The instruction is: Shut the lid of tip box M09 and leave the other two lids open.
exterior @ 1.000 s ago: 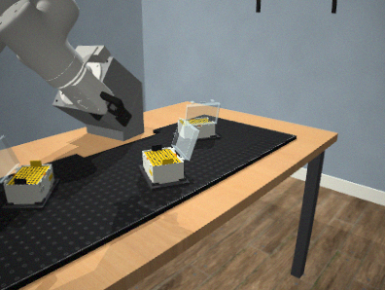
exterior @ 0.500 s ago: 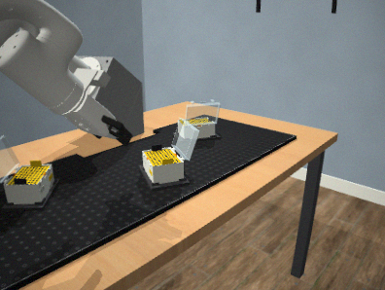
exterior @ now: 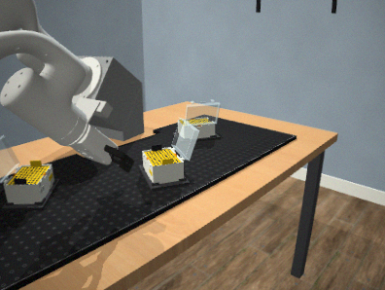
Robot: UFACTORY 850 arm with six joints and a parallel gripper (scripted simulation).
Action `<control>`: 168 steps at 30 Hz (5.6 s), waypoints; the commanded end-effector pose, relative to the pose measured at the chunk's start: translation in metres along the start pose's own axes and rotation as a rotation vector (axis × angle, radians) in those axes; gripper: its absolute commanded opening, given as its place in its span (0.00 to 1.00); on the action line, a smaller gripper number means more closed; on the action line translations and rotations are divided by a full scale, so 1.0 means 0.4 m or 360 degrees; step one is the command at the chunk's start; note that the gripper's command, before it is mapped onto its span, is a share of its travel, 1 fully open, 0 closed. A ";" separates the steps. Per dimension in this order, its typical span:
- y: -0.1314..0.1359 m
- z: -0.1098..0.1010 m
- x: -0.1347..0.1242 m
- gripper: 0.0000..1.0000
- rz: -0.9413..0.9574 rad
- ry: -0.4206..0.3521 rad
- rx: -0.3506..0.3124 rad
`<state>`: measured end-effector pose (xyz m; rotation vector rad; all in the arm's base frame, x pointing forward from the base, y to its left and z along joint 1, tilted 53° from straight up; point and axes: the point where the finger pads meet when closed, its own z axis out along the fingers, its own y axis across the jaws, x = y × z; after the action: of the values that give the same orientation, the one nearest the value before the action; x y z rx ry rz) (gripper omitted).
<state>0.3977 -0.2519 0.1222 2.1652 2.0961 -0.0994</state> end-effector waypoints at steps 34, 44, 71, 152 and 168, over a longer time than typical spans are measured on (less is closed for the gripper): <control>0.002 0.104 -0.103 1.00 -0.0001 -0.0001 0.0000; 0.002 0.104 -0.103 1.00 -0.0001 -0.0001 -0.0001; 0.002 0.060 -0.059 1.00 -0.0001 -0.0001 -0.0001; -0.087 -0.372 0.032 1.00 -0.1313 -0.0001 0.1312; -0.087 -0.372 0.032 1.00 -0.1838 -0.0002 0.1838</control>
<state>0.3576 -0.2182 0.2662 0.8505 3.3424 -1.5726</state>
